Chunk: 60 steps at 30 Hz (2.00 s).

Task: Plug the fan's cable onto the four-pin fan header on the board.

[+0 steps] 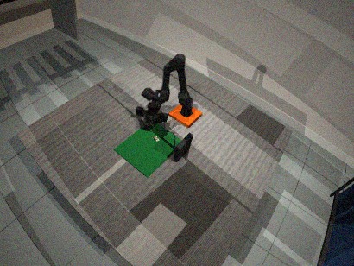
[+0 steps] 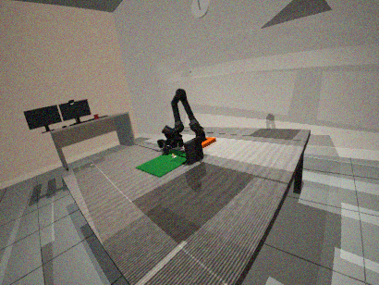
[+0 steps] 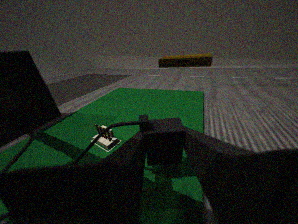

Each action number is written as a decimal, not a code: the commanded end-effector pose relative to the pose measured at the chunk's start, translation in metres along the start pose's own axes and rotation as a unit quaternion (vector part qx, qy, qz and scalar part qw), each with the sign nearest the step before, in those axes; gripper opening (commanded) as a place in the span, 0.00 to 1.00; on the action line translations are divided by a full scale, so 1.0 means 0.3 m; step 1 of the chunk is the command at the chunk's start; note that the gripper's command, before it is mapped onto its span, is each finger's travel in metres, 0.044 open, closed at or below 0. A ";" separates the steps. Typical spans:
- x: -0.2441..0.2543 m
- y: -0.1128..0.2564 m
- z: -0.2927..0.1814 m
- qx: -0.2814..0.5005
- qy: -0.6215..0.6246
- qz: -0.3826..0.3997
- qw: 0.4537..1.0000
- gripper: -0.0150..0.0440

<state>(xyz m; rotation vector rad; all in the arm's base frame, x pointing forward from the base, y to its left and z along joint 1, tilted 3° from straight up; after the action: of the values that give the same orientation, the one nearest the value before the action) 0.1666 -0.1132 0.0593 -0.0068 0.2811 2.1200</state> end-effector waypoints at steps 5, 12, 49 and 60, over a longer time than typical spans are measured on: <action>0.002 -0.004 -0.024 0.000 0.000 0.000 1.000 0.25; 0.002 -0.006 -0.029 0.000 -0.001 0.000 1.000 0.25; 0.002 -0.006 -0.029 0.000 -0.001 0.000 1.000 0.25; 0.002 -0.006 -0.029 0.000 -0.001 0.000 1.000 0.48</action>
<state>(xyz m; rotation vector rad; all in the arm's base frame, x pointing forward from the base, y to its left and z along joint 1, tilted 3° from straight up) 0.1667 -0.1137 0.0503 -0.0042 0.2801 2.1195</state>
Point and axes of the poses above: the point midway between the two fingers, 35 mm back from their tips, its own y axis back along the fingers, its own x axis across the jaws, z = x × y, the point moved 10 cm from there along y, back along the fingers, and after that the axes turned 4 degrees about y, right-handed, at the moved point
